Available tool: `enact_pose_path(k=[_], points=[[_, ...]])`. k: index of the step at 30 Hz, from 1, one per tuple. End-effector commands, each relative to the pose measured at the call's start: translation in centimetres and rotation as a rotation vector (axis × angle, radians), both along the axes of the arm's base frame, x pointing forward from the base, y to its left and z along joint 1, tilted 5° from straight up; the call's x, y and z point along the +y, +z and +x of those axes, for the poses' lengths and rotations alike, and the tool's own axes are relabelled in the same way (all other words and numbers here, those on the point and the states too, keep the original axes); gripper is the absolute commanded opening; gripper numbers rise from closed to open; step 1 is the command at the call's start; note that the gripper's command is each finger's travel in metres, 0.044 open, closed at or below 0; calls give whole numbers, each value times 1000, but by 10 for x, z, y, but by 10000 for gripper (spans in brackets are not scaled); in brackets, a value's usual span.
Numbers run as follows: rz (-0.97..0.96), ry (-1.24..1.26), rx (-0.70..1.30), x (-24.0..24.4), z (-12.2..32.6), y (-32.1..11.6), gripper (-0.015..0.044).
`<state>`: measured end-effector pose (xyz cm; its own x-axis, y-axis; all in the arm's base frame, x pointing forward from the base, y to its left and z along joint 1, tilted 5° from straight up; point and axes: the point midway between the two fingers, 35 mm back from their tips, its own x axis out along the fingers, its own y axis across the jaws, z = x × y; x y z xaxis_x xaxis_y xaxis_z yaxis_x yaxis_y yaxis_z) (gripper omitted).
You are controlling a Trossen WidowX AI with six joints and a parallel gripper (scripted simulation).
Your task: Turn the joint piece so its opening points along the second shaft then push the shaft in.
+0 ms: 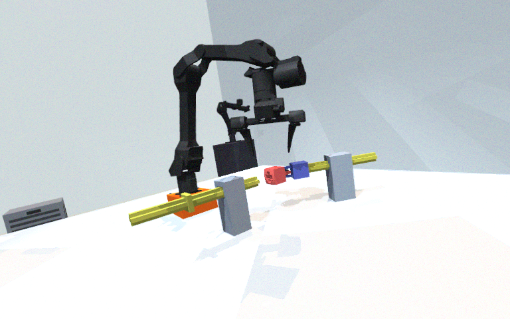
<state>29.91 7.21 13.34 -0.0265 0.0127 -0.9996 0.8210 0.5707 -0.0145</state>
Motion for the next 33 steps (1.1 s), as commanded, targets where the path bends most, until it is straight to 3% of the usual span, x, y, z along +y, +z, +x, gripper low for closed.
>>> enact_pose_path(k=[1,20,33], points=[[20,138,-5,-1,0,13,440],[79,765,-50,-9,-9,68,440],[99,673,-45,-14,-8,62,440]])
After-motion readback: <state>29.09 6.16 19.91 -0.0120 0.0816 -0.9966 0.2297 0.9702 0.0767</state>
